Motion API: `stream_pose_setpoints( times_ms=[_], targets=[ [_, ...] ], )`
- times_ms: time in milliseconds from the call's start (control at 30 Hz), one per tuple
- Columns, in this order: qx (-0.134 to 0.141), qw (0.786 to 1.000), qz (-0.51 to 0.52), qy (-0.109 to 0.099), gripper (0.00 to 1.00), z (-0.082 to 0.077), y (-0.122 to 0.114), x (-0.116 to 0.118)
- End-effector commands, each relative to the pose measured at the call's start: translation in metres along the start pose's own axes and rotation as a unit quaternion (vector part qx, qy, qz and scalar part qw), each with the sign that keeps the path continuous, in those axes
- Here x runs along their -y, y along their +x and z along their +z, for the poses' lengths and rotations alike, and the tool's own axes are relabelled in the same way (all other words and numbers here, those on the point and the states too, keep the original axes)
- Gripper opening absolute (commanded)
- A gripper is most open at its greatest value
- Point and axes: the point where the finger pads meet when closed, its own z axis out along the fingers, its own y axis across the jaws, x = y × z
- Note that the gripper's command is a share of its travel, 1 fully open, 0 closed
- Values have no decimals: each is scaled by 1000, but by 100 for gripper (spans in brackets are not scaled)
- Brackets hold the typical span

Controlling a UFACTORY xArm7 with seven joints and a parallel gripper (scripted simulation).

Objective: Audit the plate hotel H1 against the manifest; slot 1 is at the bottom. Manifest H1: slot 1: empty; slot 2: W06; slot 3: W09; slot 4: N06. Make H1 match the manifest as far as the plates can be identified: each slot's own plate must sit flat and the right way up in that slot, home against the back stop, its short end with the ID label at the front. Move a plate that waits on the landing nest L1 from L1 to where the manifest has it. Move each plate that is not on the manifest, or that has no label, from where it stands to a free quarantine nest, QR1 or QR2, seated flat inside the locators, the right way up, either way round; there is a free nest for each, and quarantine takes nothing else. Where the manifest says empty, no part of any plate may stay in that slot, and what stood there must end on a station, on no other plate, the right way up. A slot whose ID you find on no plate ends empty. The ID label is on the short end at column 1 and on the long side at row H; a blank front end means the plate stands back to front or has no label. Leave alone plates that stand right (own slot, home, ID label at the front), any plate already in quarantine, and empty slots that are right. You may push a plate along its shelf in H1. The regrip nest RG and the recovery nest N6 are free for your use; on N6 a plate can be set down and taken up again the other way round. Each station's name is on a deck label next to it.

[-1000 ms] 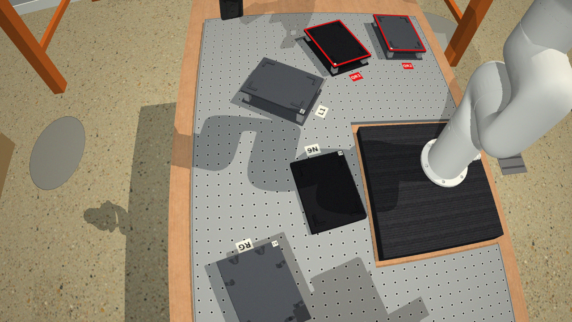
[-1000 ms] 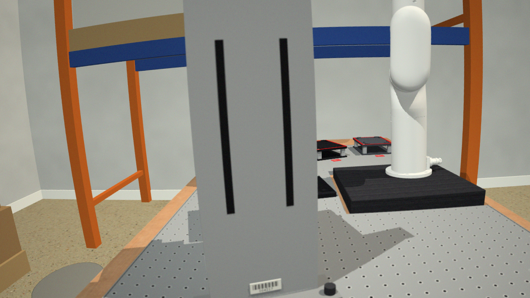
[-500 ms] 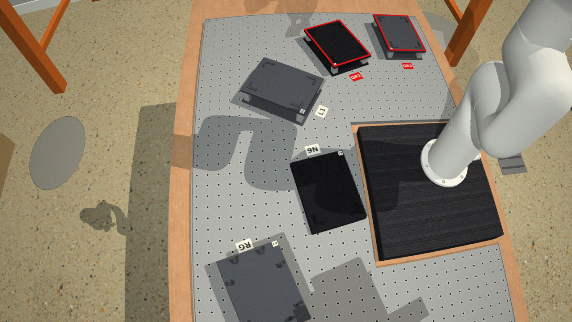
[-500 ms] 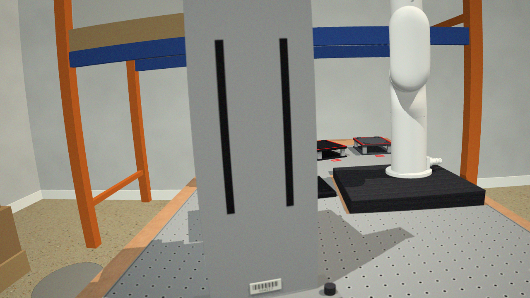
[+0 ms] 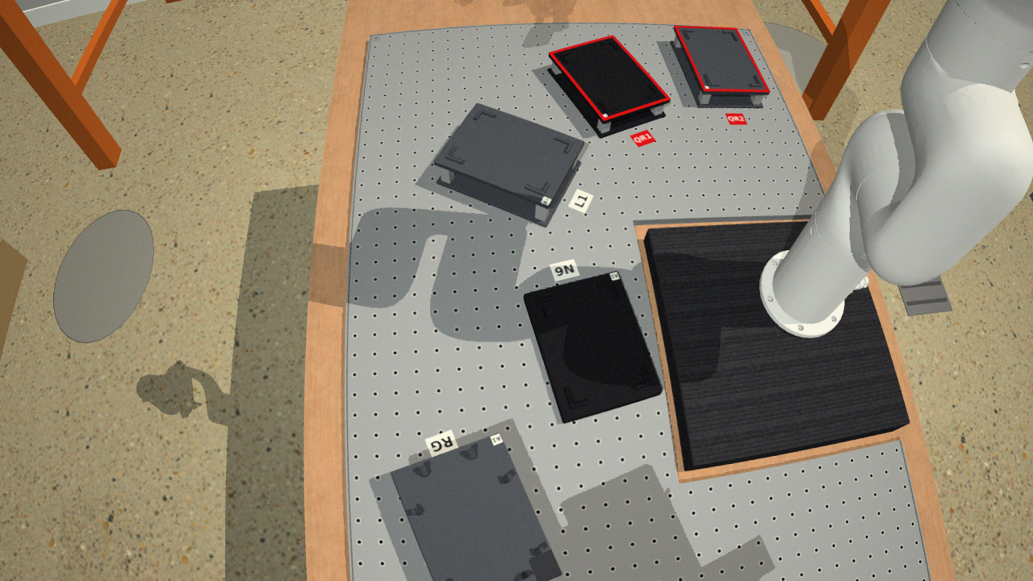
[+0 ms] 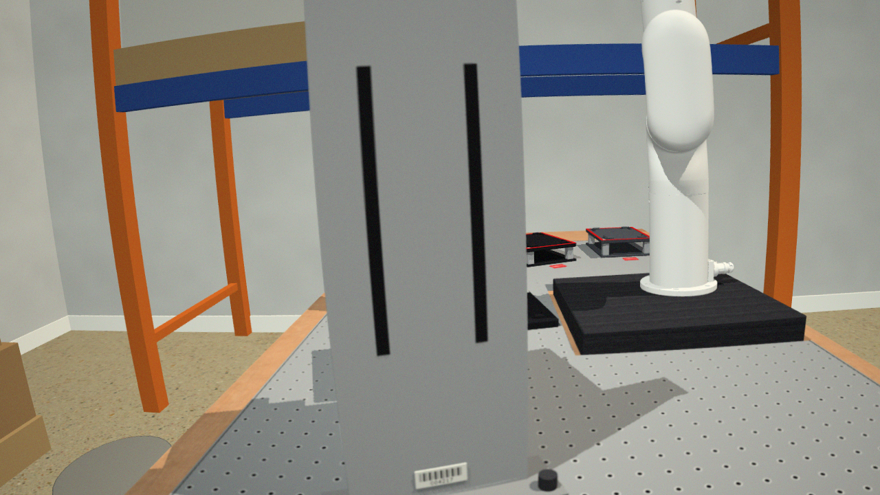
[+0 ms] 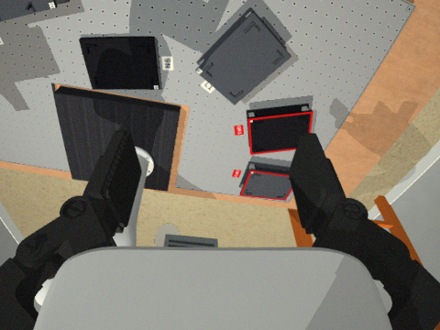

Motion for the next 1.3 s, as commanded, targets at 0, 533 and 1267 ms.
stream_pose_setpoints(
  times_ms=[0,533,1267],
  targets=[
    [-1,1000,0,0,100,-19,1,-1],
    [-1,1000,0,0,100,-32,1,-1],
    [-1,982,-190,2,100,12,38,46]
  ],
)
